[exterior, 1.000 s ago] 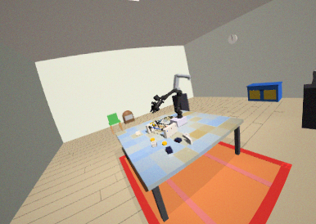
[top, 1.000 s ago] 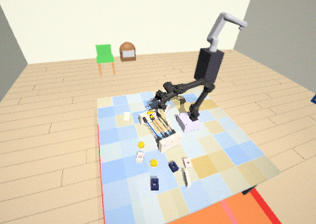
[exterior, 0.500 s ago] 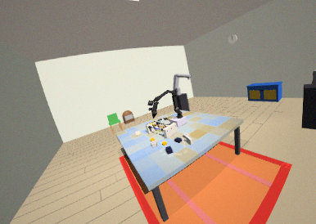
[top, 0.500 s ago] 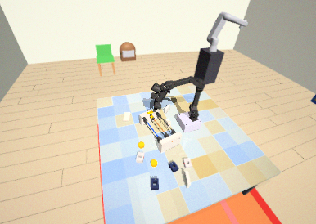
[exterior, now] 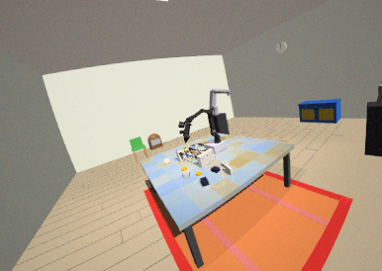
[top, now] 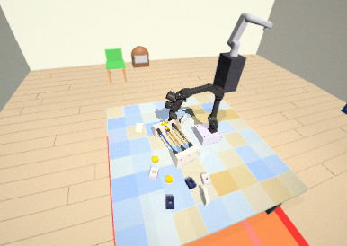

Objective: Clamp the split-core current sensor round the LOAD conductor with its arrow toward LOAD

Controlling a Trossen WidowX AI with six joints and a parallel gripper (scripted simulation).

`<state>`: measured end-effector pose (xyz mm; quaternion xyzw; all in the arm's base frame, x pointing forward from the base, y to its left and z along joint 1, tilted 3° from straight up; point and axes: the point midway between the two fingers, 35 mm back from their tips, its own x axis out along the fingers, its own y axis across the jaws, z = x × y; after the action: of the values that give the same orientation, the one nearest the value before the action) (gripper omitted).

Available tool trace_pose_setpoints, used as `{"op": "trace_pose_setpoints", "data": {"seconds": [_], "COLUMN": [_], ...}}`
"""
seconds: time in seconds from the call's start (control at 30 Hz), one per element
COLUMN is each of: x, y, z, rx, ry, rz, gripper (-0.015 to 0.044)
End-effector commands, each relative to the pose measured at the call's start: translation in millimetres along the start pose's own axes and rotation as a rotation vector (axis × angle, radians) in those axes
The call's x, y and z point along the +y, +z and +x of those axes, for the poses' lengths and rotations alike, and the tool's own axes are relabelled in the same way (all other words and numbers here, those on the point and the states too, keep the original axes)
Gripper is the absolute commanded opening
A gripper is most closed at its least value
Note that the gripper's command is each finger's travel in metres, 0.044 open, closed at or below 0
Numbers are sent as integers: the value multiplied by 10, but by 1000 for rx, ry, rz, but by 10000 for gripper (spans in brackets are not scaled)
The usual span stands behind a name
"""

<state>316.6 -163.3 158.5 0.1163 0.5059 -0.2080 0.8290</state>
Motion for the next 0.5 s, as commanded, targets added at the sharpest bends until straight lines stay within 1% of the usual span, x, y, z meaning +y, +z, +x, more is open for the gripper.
{"op": "trace_pose_setpoints", "data": {"seconds": [0.0,0.1,0.33,0.47], "x": [-7,66,307,318], "y": [9,-206,-1293,-1392], "z": [1,59,188,188], "rx": [1,65,369,396], "ry": [-4,7,96,107], "rz": [5,-77,-478,-514], "gripper": [440,440,440,440]}}
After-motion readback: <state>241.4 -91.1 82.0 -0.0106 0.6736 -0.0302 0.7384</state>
